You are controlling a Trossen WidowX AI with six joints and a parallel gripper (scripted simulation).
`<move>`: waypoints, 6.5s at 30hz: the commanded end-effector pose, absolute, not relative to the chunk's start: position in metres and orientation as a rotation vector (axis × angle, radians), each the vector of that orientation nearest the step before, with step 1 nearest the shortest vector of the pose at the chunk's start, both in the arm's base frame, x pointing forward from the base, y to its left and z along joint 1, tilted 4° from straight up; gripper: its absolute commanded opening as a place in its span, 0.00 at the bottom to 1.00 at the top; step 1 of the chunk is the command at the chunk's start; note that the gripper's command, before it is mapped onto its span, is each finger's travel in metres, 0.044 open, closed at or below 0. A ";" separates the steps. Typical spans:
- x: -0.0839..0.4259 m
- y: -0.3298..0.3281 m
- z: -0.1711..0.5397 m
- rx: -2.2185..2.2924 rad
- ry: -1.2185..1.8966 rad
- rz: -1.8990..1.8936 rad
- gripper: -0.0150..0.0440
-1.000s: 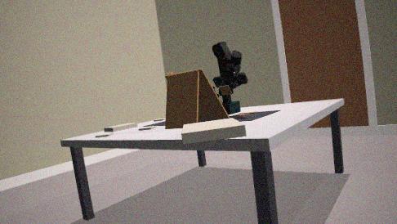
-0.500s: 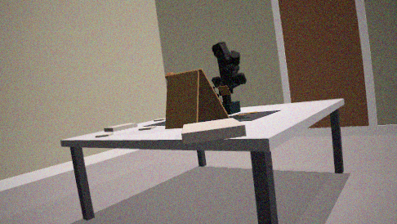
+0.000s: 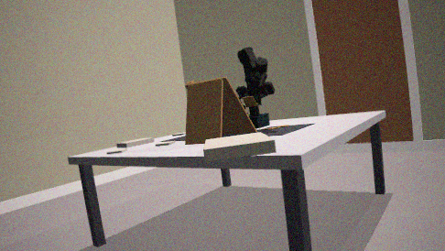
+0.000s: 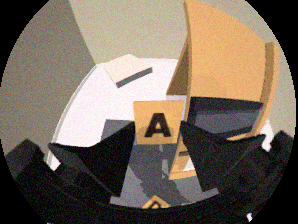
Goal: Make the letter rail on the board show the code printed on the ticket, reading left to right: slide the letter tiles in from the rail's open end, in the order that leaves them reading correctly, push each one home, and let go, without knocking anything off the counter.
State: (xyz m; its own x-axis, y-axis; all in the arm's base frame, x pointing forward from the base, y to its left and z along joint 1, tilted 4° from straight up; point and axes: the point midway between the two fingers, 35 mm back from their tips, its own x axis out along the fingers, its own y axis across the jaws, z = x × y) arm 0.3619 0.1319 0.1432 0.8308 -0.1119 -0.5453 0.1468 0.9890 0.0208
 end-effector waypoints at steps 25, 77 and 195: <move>0.359 0.118 0.143 0.060 0.575 -0.134 0.25; 0.356 0.092 0.142 0.057 0.574 -0.134 0.25; 0.347 0.027 0.141 0.050 0.574 -0.137 0.25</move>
State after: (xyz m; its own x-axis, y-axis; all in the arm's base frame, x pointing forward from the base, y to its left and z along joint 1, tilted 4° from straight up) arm 0.3476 0.0277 0.1405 0.8297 -0.1180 -0.5456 0.1470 0.9891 0.0097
